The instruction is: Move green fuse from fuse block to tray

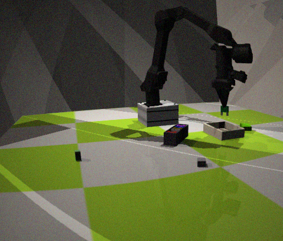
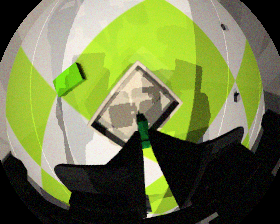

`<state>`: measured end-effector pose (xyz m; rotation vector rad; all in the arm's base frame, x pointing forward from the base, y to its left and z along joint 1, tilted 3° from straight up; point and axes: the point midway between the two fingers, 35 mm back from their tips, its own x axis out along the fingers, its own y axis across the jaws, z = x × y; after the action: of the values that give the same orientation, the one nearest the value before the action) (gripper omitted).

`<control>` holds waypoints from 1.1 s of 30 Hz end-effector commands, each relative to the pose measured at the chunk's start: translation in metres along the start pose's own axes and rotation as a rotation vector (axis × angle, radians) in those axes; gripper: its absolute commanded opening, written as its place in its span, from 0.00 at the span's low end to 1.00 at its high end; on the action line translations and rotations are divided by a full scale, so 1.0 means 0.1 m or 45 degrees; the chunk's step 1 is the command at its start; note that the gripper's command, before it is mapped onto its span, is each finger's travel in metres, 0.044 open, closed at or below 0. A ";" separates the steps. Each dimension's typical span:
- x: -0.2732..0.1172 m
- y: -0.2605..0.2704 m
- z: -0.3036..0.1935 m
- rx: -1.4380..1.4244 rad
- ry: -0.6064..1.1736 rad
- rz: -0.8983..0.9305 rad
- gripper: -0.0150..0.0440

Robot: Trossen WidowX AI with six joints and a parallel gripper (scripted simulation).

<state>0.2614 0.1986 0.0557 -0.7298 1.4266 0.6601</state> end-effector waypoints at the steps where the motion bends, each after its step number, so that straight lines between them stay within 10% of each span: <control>1: 0.06 0.03 0.00 0.006 0.016 0.007 0.25; 33: 0.43 0.03 -0.01 0.006 0.016 0.007 0.25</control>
<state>0.2610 0.1994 0.0158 -0.7278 1.4341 0.6558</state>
